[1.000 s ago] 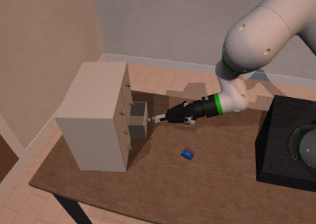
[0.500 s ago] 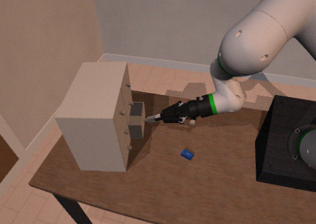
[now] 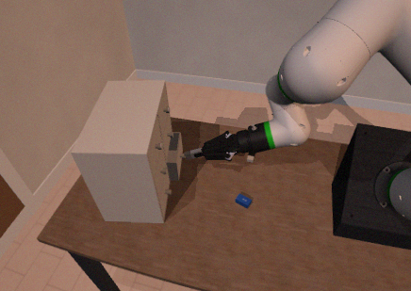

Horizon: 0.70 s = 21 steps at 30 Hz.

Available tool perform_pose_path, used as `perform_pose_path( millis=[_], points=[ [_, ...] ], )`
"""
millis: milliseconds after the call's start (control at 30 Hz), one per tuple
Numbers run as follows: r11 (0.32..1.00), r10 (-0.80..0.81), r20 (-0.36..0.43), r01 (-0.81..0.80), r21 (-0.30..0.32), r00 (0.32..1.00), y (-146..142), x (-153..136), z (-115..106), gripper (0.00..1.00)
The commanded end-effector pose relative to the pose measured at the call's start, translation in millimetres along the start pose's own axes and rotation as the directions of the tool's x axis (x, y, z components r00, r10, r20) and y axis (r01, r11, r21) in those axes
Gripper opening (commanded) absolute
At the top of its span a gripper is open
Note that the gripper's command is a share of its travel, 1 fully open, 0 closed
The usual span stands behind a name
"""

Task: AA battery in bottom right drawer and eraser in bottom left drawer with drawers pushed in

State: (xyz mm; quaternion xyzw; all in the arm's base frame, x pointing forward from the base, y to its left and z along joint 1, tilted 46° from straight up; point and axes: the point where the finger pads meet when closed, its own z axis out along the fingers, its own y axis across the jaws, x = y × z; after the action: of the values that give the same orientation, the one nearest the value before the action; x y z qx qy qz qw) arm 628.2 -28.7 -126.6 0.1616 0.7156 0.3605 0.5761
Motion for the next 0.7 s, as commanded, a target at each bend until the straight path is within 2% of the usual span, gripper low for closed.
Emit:
perform_pose_path(
  millis=[0, 667],
  points=[
    [1.0, 0.0, 0.0, 0.0, 0.0, 1.0, -0.2, -1.9, 4.8, 0.0],
    [1.0, 0.0, 0.0, 0.0, 0.0, 1.0, -0.2, -8.7, 23.7, 0.0]
  ],
)
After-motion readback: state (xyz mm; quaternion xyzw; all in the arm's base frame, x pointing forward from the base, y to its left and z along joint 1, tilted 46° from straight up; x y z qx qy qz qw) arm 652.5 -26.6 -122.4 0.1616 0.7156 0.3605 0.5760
